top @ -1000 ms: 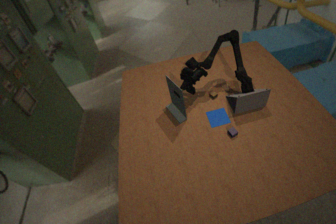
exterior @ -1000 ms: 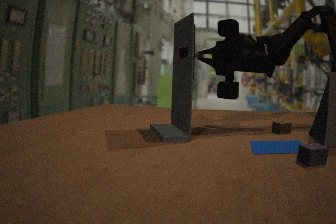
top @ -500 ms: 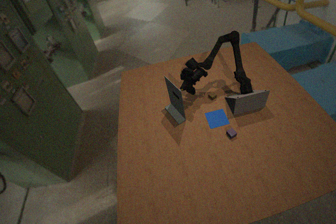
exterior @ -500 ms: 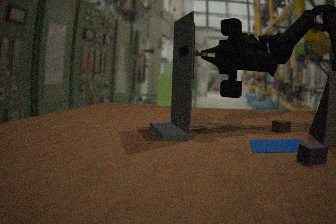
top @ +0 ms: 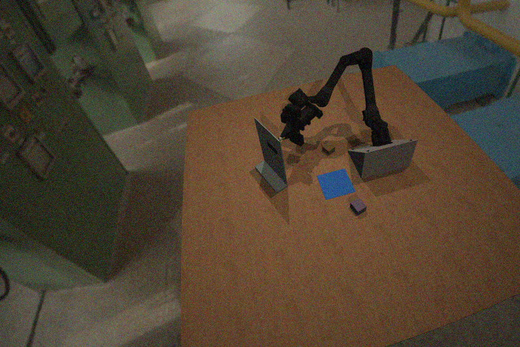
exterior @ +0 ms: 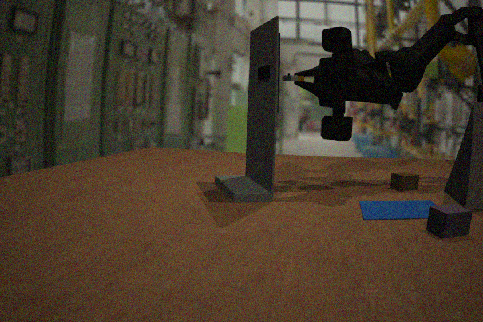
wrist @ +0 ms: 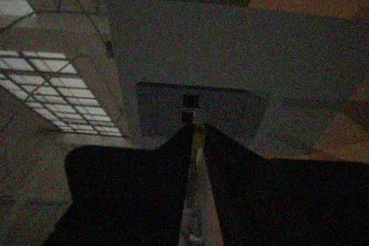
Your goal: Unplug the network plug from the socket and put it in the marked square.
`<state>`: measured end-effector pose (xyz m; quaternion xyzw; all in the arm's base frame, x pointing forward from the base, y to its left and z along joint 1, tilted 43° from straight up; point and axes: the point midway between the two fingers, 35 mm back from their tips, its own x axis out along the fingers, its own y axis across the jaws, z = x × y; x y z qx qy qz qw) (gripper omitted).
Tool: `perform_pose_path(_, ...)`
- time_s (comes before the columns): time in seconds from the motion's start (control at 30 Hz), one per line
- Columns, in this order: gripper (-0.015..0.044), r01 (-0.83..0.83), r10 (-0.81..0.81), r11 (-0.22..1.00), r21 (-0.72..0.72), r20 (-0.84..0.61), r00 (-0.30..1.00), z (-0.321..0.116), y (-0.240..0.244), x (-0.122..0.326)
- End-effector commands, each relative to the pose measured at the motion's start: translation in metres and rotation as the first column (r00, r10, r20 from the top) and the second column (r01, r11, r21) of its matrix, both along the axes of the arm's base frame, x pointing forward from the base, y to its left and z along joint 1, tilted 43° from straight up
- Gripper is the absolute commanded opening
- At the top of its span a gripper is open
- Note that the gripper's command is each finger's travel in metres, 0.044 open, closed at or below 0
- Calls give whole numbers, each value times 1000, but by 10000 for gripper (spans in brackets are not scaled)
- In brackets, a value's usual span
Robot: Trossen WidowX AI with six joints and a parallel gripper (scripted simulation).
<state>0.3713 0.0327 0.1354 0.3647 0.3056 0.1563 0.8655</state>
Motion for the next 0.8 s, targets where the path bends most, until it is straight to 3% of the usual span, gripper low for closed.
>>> perform_pose_path(0.0,0,-3,3,1000,-1,2,1000,1,-1,-3)
perform_pose_path(0.77,0,-3,3,1000,-2,1,1000,5,-6,-15)
